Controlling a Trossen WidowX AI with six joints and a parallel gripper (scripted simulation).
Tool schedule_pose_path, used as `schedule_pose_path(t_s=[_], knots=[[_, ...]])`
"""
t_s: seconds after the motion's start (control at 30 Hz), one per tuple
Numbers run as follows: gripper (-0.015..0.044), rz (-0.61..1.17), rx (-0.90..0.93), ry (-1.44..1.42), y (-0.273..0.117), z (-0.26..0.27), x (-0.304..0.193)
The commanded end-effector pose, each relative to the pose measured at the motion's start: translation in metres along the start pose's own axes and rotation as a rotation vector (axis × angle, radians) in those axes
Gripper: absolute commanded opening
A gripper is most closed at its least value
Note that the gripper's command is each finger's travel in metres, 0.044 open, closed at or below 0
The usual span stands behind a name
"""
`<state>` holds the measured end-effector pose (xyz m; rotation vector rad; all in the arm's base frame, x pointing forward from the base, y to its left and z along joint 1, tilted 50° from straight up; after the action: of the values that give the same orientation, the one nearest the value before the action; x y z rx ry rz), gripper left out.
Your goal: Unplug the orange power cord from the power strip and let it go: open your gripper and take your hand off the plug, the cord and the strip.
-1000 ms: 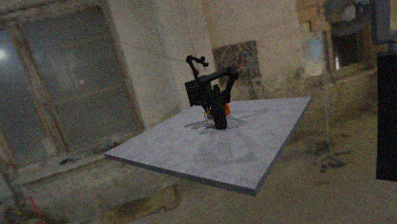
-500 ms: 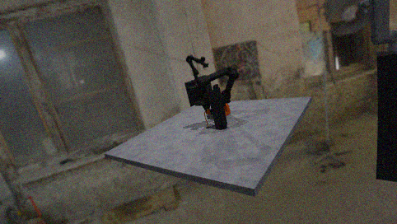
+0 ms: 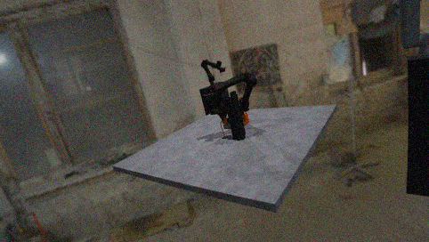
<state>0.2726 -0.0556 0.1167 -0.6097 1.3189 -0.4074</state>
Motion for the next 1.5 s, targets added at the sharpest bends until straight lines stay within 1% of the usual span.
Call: schedule_pose_path(t_s=[0.0, 0.8, 0.83, 1.0, 1.3, 1.4, 1.47], knots=[[0.0000, -0.037, -0.002, 0.004, -0.004, -0.003, 0.019], [0.0000, -0.039, 0.000, 0.006, -0.011, -0.014, 0.057], [0.0026, -0.020, -0.011, -0.012, -0.003, -0.008, 0.040], [0.0157, -0.020, -0.011, -0.012, -0.003, -0.008, 0.040], [0.0160, -0.020, -0.011, -0.012, -0.003, -0.008, 0.040], [0.0160, -0.036, 0.001, 0.006, -0.014, -0.009, 0.039], [0.0160, -0.036, 0.001, 0.006, -0.014, -0.009, 0.039]])
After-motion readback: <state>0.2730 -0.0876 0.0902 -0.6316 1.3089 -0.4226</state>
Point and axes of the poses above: the point midway between the two fingers, 35 mm back from their tips, its own y axis out along the fingers, its own z axis across the jaws, x = y × z, the point moved 7 cm from there along -y, back along the fingers, and after that the axes turned 10 degrees about -y, right-handed, at the moved point
